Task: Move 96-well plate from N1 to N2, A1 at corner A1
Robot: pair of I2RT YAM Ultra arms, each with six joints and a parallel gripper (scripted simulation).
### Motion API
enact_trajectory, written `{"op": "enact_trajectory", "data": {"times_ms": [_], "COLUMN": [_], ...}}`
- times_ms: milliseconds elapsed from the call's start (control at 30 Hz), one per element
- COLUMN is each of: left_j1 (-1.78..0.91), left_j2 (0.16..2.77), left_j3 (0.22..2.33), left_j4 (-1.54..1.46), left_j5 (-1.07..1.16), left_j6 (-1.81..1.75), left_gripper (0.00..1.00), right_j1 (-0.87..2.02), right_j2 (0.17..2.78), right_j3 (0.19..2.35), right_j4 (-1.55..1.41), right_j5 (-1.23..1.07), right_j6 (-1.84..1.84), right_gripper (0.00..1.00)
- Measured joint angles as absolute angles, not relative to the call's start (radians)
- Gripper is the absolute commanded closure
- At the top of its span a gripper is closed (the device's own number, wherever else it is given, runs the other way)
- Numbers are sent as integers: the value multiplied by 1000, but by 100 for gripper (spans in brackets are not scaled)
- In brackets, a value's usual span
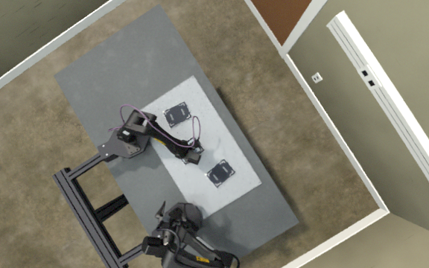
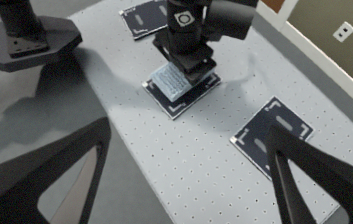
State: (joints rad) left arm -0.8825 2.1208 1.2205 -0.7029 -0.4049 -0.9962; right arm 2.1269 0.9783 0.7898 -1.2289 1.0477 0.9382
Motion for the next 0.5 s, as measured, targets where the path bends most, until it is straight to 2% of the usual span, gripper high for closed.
{"op": "enact_trajectory", "data": {"times_ms": [167, 500], "left_j1": [-823, -522], "left_j2": [2046, 1779], "left_j3": [1135, 950], "left_j4": [-684, -663], "left_j5": [-402, -397], "left_j6": [-915, -643], "left_gripper": [20, 20], "right_j1": [2103, 1880], "right_j2": [1028, 1281], "right_j3": [789, 700], "right_j4": [-1096, -602], "right_j5": [1007, 857], "right_j6": [883, 588], "right_gripper": [0, 0]}}
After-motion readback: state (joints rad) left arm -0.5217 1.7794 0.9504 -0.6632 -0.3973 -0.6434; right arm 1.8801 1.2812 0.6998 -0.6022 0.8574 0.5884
